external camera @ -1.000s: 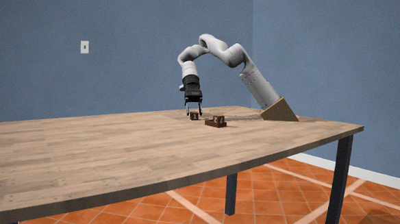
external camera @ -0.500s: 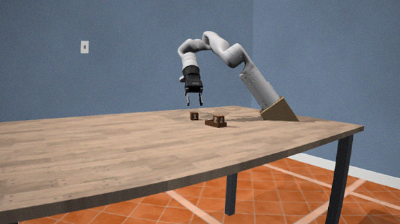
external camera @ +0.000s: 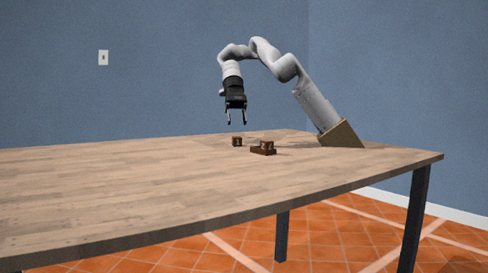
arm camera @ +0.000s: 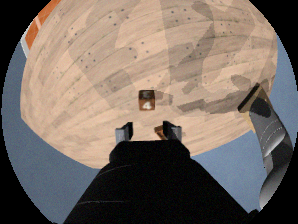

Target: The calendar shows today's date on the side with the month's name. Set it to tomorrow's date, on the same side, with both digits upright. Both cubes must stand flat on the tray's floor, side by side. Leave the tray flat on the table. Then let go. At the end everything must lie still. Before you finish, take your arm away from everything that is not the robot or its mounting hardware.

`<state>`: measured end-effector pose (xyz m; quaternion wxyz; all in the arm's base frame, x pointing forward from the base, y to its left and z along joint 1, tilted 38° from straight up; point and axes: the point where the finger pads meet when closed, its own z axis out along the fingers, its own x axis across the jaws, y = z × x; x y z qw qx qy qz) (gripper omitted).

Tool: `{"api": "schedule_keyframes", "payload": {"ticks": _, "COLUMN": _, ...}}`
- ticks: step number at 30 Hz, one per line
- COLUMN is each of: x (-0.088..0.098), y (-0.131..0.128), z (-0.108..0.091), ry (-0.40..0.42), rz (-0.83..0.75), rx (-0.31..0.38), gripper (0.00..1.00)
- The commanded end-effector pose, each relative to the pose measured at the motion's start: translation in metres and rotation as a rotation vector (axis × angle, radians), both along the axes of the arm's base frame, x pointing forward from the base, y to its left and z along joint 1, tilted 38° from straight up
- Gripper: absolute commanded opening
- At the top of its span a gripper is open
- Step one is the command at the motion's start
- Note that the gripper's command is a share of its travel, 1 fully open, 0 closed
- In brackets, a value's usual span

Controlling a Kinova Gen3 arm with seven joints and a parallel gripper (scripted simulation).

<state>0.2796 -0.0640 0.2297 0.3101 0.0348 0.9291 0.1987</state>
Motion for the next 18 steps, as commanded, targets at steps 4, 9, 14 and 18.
{"api": "schedule_keyframes", "payload": {"ticks": 4, "x": 0.0001, "y": -0.0005, "z": 0.0008, "ry": 0.002, "rz": -0.009, "rx": -0.01, "gripper": 1.0}}
{"api": "schedule_keyframes", "payload": {"ticks": 9, "x": 0.0003, "y": -0.0009, "z": 0.0019, "ry": 0.008, "rz": -0.03, "rx": -0.037, "gripper": 1.0}}
{"api": "schedule_keyframes", "payload": {"ticks": 14, "x": 0.0005, "y": -0.001, "z": 0.0031, "ry": 0.017, "rz": -0.061, "rx": -0.079, "gripper": 1.0}}
{"api": "schedule_keyframes", "payload": {"ticks": 18, "x": 0.0005, "y": -0.0003, "z": 0.0036, "ry": 0.028, "rz": -0.094, "rx": -0.126, "gripper": 1.0}}
